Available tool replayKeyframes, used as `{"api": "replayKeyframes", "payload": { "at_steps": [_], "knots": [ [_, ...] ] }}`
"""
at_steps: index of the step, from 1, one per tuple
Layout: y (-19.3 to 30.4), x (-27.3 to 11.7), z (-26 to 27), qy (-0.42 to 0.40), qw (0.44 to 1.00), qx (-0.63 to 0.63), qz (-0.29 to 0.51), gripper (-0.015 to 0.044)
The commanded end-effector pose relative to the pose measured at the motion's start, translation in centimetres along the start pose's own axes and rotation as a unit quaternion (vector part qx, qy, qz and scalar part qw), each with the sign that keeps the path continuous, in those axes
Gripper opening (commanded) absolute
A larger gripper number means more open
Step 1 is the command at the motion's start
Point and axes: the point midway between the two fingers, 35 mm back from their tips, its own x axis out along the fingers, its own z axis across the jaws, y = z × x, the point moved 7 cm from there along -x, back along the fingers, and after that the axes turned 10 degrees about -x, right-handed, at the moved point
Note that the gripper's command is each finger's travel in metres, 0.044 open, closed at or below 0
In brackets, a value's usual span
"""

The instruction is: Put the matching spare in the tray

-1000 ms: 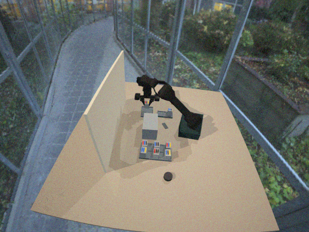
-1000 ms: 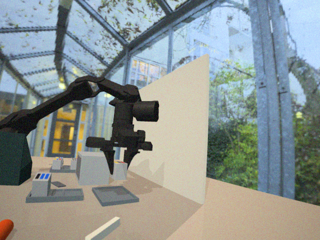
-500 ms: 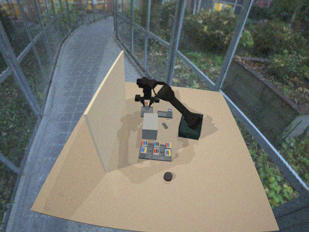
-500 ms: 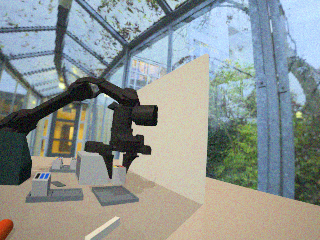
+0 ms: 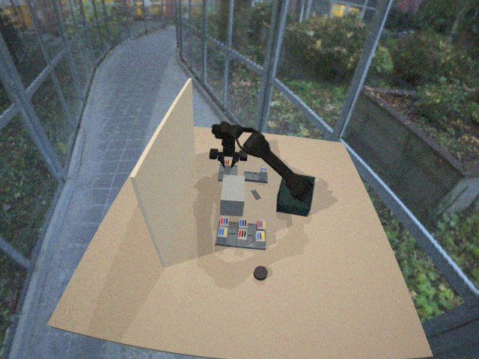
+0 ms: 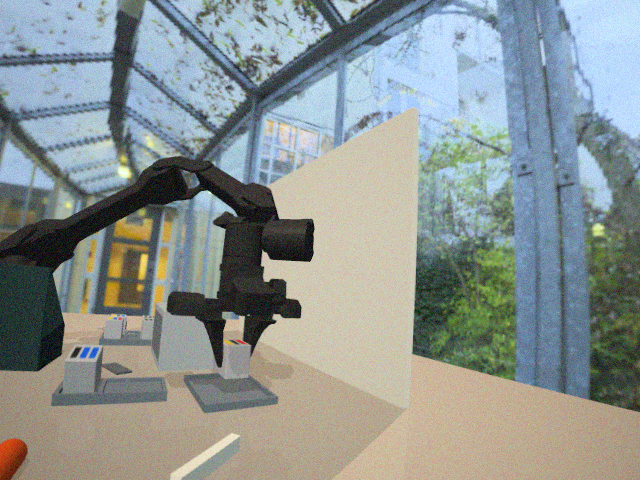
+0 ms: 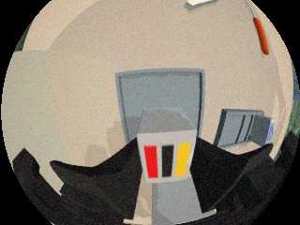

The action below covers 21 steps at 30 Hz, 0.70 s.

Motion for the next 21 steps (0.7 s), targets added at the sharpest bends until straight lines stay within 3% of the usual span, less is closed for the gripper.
{"api": "replayKeyframes", "payload": {
  "at_steps": [1,15,21],
  "knots": [
    [0.0,0.3,-0.1,-0.002,1.000,0.003,0.002,0.0000],
    [0.2,1.5,-0.3,-0.002,1.000,0.003,0.003,0.0000],
    [0.2,1.3,-0.2,0.000,1.000,0.000,0.001,0.0157]
  ]
}}
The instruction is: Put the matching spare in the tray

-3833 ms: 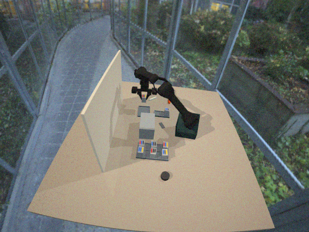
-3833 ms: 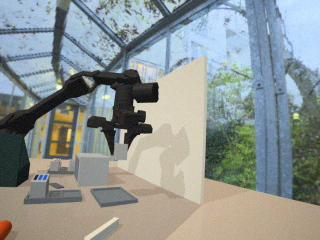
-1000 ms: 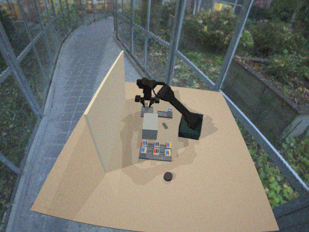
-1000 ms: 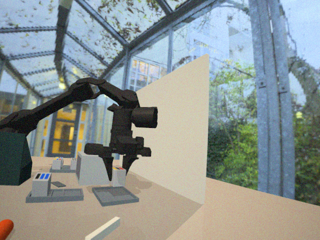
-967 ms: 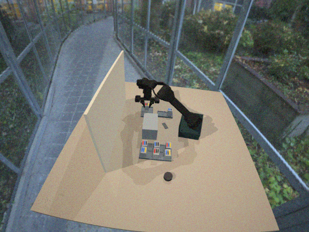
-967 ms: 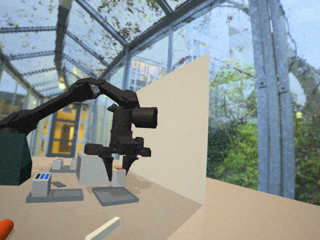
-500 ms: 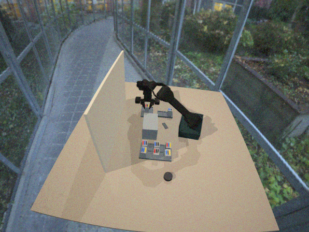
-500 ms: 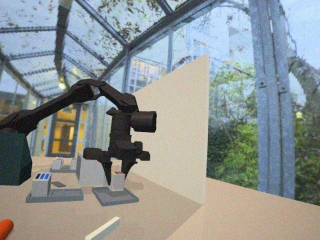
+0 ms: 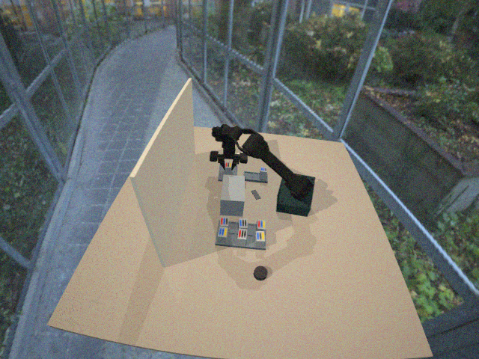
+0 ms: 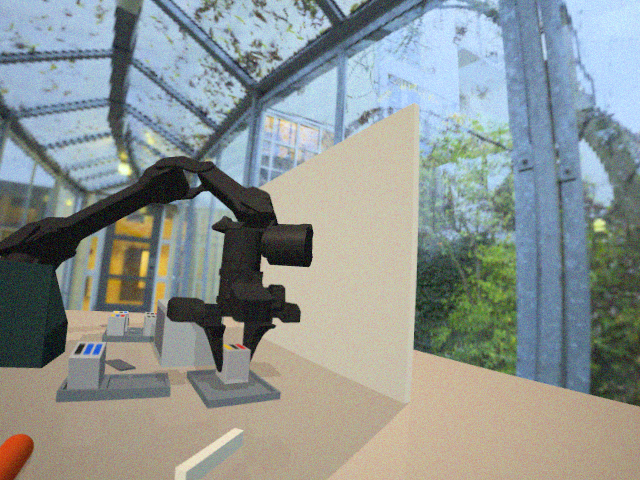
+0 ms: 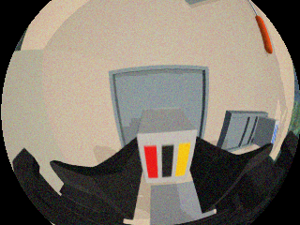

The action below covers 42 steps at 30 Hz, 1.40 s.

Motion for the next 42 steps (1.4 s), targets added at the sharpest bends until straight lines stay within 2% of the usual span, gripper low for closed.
{"api": "replayKeyframes", "payload": {
  "at_steps": [1,11,18,42],
  "knots": [
    [0.0,-0.1,0.0,0.000,1.000,0.000,0.000,0.0184],
    [-0.1,-0.3,0.0,0.000,1.000,0.000,0.000,0.0440],
    [-0.1,-10.4,-0.1,-0.001,1.000,0.004,0.000,0.0440],
    [-0.4,-10.8,-0.3,-0.011,1.000,0.009,-0.008,0.0440]
  ]
}}
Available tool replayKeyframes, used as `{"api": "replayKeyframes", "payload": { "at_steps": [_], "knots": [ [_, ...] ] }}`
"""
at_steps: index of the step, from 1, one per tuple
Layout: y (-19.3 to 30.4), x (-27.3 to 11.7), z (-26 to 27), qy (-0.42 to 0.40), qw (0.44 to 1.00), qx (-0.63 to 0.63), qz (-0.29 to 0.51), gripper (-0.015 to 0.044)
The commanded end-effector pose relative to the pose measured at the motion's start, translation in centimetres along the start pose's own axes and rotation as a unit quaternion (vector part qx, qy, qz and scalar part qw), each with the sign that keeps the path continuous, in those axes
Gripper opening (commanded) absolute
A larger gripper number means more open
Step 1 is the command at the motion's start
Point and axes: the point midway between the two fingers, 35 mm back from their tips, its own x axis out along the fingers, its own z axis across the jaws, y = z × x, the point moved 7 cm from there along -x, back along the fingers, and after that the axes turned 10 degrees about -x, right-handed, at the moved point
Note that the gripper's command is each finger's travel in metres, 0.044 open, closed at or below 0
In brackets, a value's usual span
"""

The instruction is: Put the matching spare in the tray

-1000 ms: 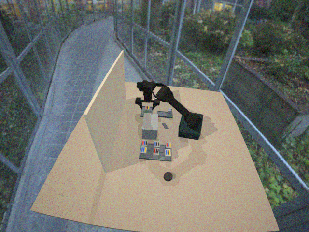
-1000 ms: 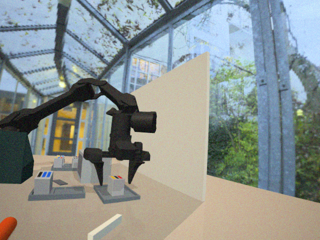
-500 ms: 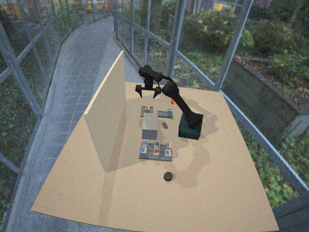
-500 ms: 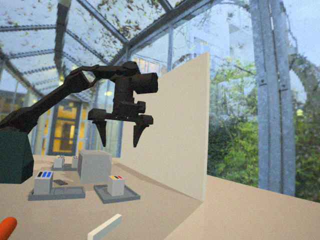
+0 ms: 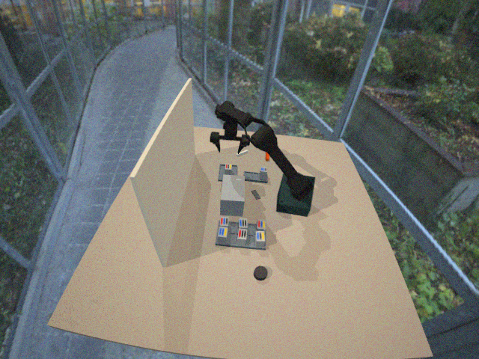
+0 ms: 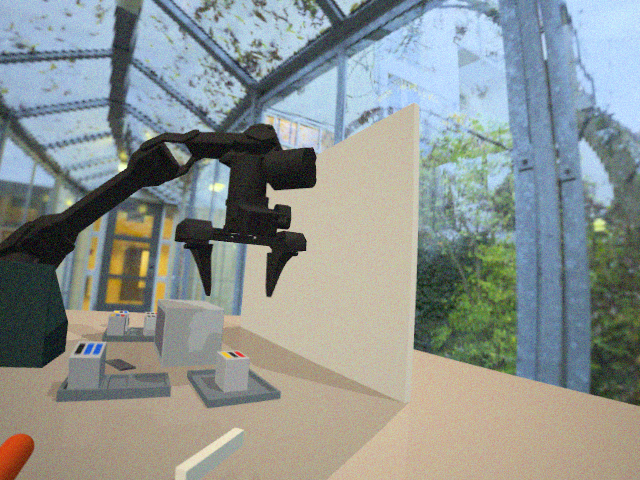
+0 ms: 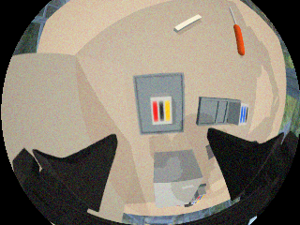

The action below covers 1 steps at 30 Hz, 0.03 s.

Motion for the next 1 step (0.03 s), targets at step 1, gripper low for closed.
{"api": "replayKeyframes", "payload": {
  "at_steps": [1],
  "knots": [
    [-0.04,0.02,0.00,-0.001,1.000,0.001,0.000,0.0440]
  ]
}}
